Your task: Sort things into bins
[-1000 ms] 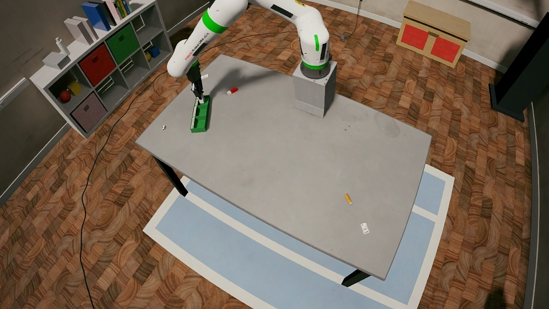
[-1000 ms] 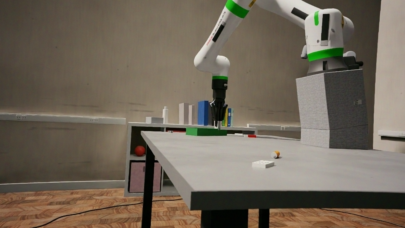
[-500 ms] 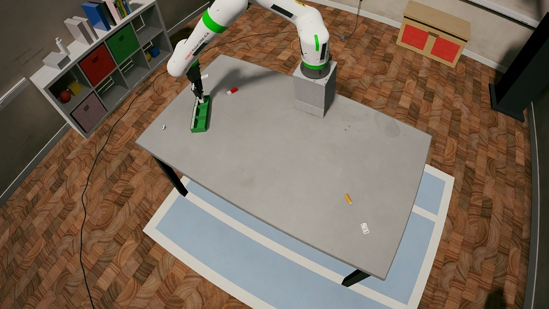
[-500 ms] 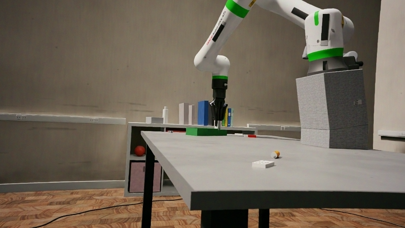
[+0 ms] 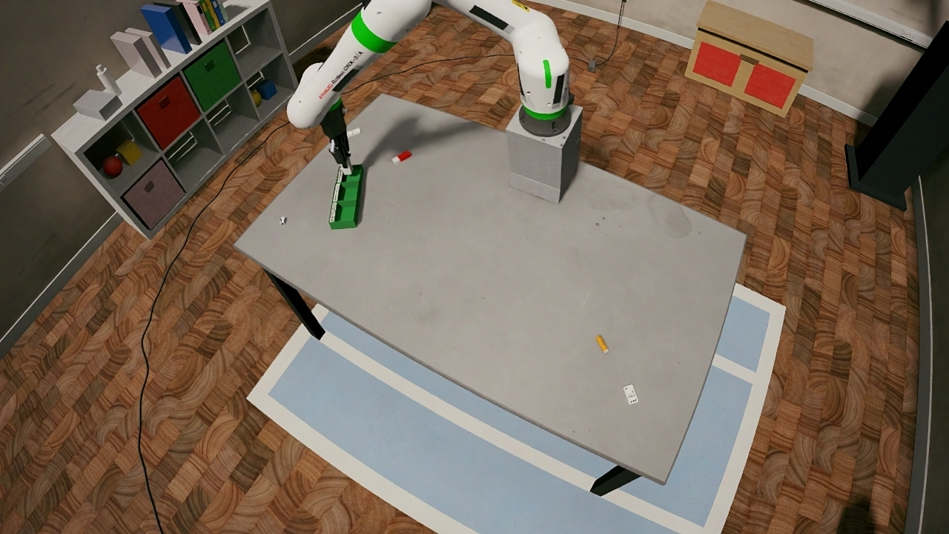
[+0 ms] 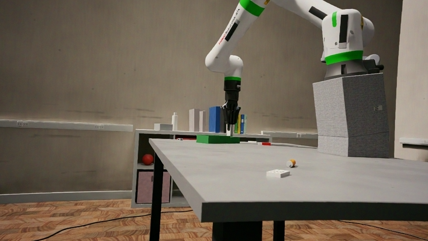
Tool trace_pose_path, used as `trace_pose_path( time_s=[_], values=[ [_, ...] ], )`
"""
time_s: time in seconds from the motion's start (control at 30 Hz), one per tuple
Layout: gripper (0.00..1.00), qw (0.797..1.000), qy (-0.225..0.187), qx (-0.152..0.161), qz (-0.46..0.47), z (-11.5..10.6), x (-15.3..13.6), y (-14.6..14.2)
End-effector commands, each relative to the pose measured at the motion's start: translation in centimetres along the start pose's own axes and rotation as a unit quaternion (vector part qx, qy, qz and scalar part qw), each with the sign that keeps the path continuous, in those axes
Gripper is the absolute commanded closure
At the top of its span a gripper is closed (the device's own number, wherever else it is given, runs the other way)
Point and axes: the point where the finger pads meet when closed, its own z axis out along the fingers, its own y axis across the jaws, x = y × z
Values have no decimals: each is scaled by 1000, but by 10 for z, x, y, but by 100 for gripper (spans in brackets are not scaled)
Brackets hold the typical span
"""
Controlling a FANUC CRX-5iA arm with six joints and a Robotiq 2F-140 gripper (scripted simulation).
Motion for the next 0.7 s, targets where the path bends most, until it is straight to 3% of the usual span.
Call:
trace_pose_path(
  time_s=[0.0, 0.17, 0.4, 0.67],
  values=[
    [85, 1000, 0, 0, 0, -4, 0, 0],
    [85, 1000, 0, 0, 0, -8, 0, 0],
    [85, 1000, 0, 0, 0, -34, 0, 0],
    [85, 1000, 0, 0, 0, -34, -3, -20]
  ],
)
